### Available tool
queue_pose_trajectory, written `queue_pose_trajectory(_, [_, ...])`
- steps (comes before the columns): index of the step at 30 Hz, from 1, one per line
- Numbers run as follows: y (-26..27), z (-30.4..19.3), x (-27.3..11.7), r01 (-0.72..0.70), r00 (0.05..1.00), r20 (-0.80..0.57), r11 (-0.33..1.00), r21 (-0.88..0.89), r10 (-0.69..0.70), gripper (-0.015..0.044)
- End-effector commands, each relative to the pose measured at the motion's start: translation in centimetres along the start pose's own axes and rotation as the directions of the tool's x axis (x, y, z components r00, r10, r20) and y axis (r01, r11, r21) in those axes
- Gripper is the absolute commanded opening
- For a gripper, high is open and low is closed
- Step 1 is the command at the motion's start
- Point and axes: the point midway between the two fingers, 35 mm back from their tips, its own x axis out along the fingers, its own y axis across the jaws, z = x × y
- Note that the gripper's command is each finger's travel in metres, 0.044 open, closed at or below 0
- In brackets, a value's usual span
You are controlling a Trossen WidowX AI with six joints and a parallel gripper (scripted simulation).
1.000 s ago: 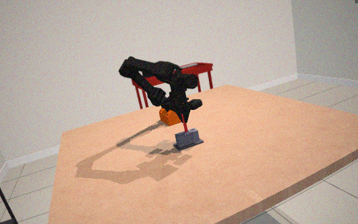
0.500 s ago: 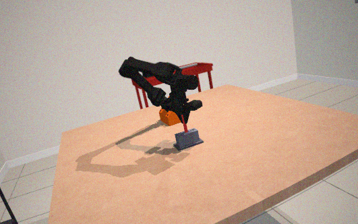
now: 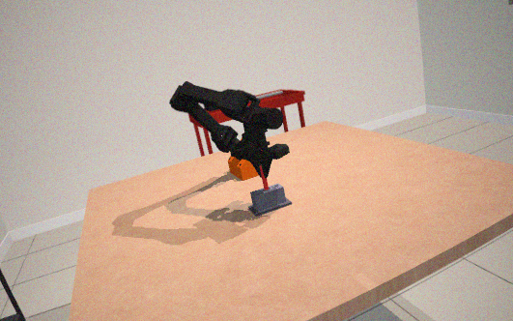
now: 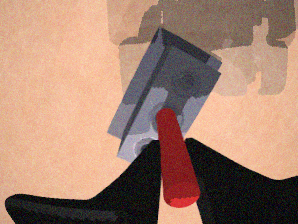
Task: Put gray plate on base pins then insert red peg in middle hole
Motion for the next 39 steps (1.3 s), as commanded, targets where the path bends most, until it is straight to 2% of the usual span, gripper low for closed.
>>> queue_pose_trajectory(1, [-0.07,-0.06,0.12,0.002,1.000,0.001,1.000,-0.004,-0.002,0.0000])
queue_pose_trajectory(37, [-0.12,-0.07,0.13,0.000,1.000,0.000,1.000,0.000,0.000,0.0000])
queue_pose_trajectory(39, [-0.12,-0.07,0.13,0.000,1.000,0.000,1.000,0.000,0.000,0.0053])
